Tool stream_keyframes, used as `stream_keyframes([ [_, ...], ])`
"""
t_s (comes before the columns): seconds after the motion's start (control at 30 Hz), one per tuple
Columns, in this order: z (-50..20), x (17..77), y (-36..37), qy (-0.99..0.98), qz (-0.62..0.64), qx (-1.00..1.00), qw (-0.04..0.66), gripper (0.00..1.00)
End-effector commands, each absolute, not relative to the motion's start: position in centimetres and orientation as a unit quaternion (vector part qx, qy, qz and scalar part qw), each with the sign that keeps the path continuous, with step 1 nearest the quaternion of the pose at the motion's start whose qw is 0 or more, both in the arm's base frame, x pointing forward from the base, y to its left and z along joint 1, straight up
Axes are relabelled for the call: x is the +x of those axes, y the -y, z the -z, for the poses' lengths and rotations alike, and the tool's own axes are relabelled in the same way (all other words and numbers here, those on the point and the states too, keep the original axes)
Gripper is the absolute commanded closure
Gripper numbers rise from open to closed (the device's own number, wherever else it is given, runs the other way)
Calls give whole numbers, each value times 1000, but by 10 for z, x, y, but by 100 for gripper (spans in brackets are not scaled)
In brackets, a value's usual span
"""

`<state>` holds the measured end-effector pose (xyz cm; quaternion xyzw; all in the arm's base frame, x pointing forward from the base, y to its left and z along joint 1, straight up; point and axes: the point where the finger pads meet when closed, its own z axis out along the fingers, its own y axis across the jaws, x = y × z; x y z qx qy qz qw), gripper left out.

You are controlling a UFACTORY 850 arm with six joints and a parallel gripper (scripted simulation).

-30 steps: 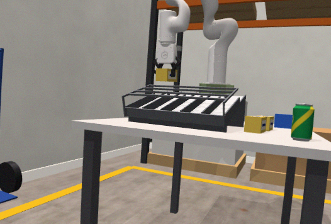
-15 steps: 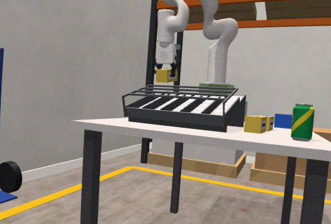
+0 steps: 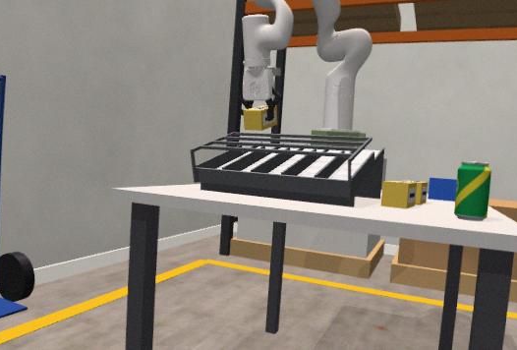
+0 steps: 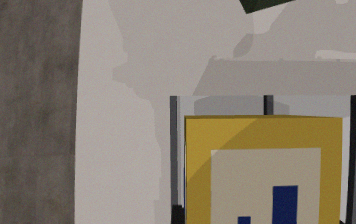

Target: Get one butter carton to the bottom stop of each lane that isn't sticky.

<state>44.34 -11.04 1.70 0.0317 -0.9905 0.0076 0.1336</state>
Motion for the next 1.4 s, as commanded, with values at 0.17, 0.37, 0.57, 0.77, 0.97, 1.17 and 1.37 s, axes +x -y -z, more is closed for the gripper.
stream_keyframes([
  [0.17,-17,444,111,989,-8,31,143,100],
  [0.37,11,436,112,989,-8,31,142,100],
  [0.57,11,436,112,989,-8,31,142,100],
  [0.77,11,436,112,989,-8,31,142,100],
  [0.97,31,429,113,989,-8,31,142,100],
  [1.17,31,429,113,989,-8,31,142,100],
  [1.37,31,429,113,989,-8,31,142,100],
])
